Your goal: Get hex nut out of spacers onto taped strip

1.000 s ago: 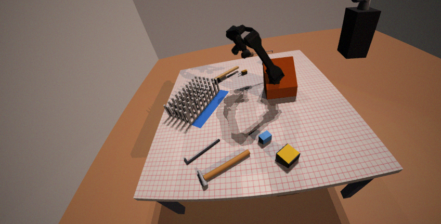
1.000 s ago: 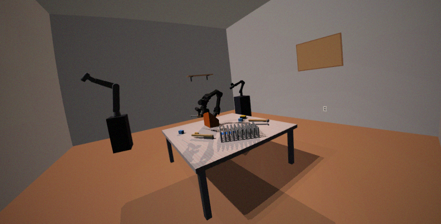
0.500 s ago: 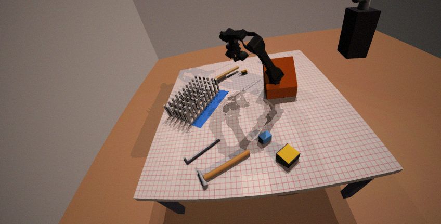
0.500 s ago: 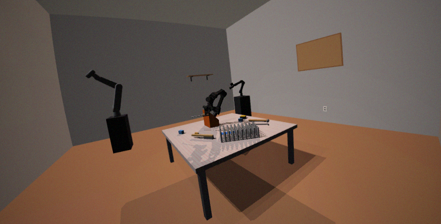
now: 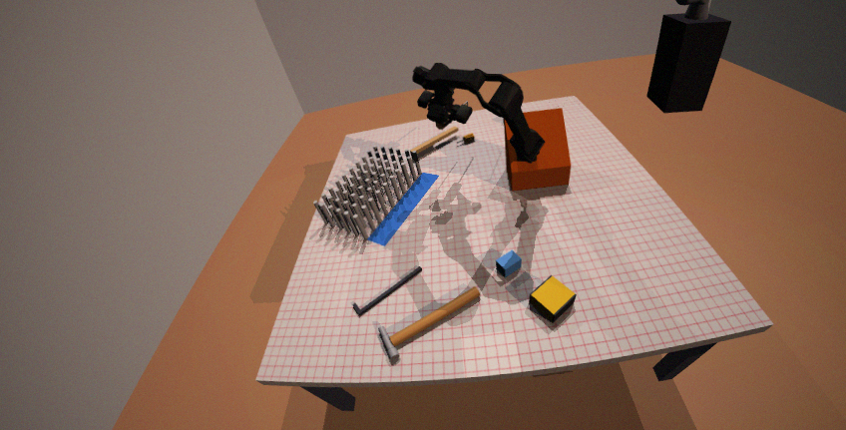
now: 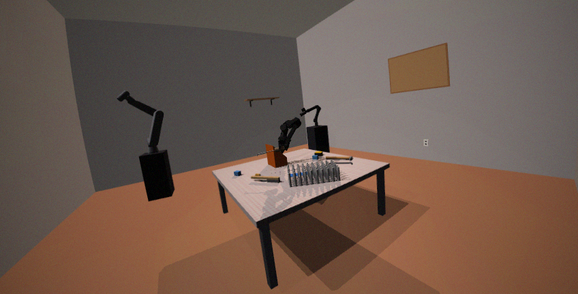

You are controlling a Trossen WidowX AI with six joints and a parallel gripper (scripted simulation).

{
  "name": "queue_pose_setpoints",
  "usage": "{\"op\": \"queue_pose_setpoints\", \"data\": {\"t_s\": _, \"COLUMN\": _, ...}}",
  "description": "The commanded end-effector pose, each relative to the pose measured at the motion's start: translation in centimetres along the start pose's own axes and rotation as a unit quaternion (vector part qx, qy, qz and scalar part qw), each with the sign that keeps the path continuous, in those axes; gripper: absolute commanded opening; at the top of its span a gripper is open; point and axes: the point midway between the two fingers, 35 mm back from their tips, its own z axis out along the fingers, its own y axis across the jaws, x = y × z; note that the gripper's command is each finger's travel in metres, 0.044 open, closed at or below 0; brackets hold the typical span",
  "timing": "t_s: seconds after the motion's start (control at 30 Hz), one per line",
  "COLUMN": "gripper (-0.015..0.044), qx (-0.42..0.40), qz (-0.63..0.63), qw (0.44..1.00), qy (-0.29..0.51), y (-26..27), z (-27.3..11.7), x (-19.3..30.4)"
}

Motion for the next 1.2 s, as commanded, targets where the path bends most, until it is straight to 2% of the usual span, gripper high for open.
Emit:
{"op": "queue_pose_setpoints", "data": {"t_s": 0.0, "gripper": 0.0, "qx": 0.029, "qz": -0.067, "qw": 0.997, "qy": -0.021, "y": 0.2, "z": -1.0, "x": -2.5}}
{"op": "queue_pose_setpoints", "data": {"t_s": 0.57, "gripper": 0.0, "qx": 0.134, "qz": -0.305, "qw": 0.938, "qy": -0.092, "y": 2.9, "z": -4.5, "x": -11.1}}
{"op": "queue_pose_setpoints", "data": {"t_s": 1.17, "gripper": 0.0, "qx": 0.241, "qz": -0.54, "qw": 0.791, "qy": -0.156, "y": 8.7, "z": -7.7, "x": -18.7}}
